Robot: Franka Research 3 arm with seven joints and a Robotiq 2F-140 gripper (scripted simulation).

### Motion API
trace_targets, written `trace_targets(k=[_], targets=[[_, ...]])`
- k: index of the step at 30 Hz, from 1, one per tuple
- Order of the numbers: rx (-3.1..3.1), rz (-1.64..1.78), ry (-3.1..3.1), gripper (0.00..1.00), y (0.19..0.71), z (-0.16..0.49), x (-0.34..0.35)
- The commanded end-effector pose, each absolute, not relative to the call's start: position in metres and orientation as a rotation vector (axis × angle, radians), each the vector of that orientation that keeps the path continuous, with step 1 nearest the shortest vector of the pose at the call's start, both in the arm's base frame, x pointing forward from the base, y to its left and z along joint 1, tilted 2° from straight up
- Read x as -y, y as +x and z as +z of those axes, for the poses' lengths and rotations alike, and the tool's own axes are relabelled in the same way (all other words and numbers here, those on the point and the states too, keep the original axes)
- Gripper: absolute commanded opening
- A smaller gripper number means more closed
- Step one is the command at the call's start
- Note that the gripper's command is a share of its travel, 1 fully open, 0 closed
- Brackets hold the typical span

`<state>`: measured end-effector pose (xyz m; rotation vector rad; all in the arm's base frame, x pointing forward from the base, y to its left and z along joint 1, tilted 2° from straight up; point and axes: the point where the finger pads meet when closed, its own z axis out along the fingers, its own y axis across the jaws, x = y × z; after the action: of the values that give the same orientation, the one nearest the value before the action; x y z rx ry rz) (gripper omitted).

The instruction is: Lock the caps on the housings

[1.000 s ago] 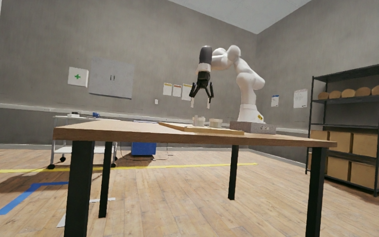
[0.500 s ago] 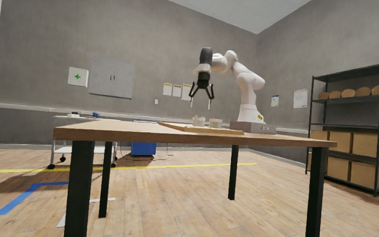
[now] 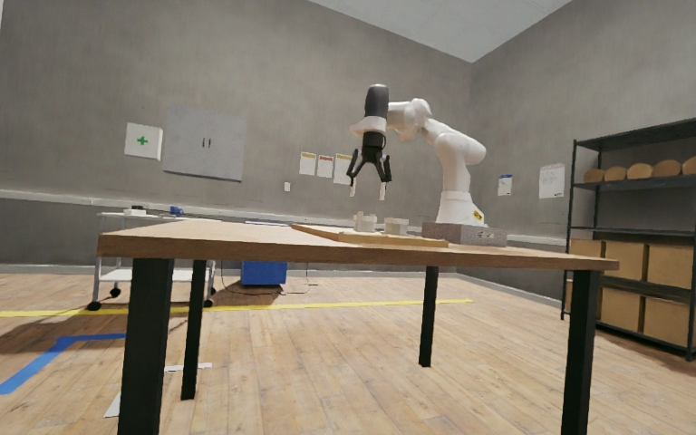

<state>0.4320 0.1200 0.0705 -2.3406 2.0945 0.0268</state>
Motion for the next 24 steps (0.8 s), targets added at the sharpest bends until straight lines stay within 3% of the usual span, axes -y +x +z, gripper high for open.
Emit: trace_targets(k=[1, 24], targets=[[-1.949, 0.036, -2.487, 0.78, 0.4306, 0.0692, -0.1153], [-1.949, 0.036, -2.487, 0.78, 0.4305, 0.0663, -0.1153]])
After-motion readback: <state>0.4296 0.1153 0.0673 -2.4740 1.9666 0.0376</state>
